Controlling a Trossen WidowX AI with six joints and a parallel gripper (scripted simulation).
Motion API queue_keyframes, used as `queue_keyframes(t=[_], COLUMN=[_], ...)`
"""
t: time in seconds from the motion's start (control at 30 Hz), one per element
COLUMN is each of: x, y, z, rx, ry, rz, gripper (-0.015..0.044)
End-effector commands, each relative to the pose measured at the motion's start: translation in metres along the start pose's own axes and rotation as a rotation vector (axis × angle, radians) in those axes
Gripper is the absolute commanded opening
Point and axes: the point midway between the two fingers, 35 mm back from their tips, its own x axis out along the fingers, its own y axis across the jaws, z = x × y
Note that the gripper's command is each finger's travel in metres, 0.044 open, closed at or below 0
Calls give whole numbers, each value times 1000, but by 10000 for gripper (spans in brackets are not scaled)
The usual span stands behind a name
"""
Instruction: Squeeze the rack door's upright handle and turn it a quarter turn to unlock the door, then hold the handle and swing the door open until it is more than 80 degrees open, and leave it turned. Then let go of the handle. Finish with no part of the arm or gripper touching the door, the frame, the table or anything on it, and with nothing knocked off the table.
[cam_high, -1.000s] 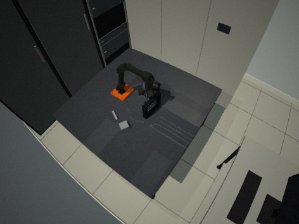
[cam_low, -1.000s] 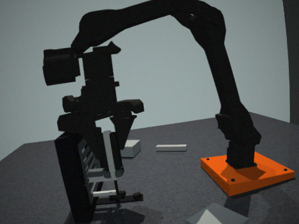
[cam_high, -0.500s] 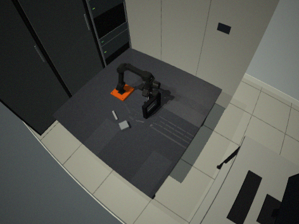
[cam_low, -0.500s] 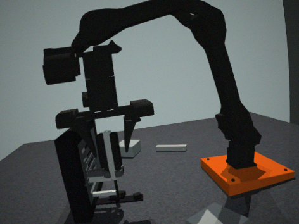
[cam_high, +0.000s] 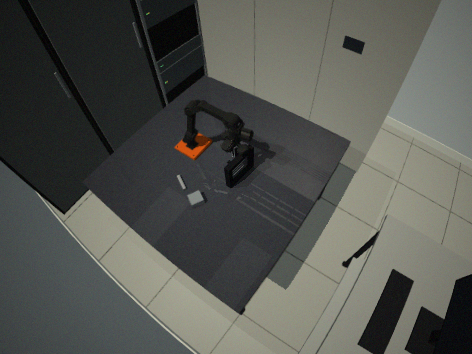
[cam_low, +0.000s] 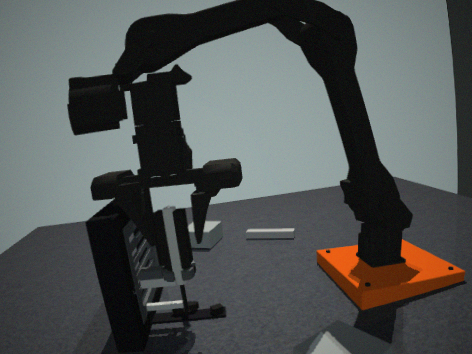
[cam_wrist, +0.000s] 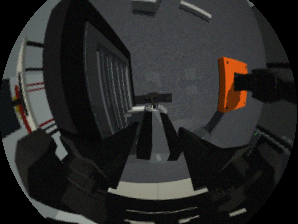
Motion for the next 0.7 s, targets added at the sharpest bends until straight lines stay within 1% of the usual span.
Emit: queue_keyframes(t=[0.0,0.67], x=[0,0], y=[3,3], z=[3,3], rx=[19,19], ry=[-3,-3], rz=[8,8], gripper=[279,146])
